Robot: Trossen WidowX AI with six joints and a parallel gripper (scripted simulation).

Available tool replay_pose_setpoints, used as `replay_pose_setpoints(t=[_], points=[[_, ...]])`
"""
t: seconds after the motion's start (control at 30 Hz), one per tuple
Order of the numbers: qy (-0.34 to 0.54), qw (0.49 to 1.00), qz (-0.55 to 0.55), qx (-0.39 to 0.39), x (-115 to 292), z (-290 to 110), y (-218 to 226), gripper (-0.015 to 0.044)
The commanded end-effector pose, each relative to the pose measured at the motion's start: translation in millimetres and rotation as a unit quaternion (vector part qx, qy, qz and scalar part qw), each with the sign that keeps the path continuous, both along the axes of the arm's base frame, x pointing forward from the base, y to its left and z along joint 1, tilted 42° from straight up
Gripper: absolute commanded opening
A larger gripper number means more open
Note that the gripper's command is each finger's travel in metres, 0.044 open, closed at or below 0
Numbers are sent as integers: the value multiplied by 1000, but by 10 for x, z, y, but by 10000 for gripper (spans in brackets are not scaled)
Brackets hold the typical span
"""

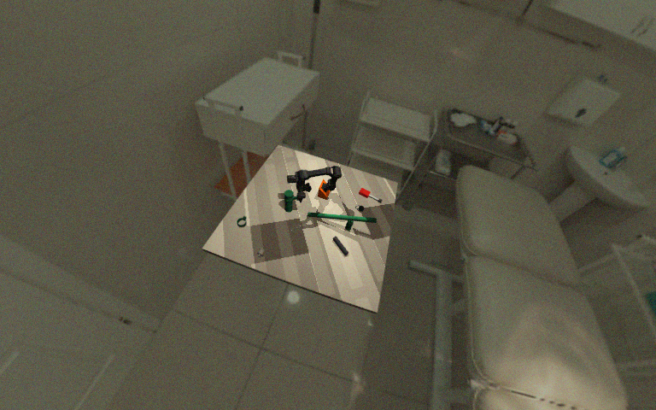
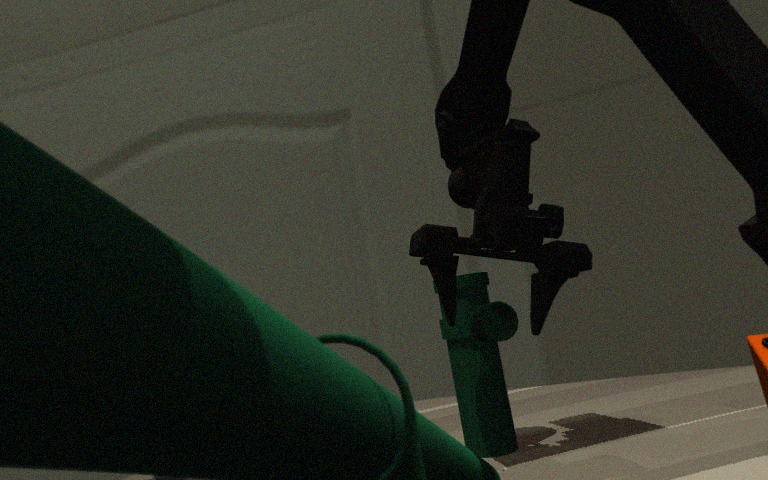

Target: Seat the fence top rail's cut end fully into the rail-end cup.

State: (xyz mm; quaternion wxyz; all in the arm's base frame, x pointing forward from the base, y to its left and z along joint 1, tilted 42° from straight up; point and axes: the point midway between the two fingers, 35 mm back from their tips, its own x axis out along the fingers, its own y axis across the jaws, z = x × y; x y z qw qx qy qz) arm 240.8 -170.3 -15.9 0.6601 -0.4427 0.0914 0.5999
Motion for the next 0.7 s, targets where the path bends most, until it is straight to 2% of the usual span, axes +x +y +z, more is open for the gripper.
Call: replay_pose_setpoints(t=[0.0, 0.43, 0.67], points=[[-1, 1000, -2, 0, 23, -40, 54, 440], [-1, 1000, -1, 2, 62, -160, 207, 440], [-1, 1000, -1, 2, 63, -162, 209, 256]])
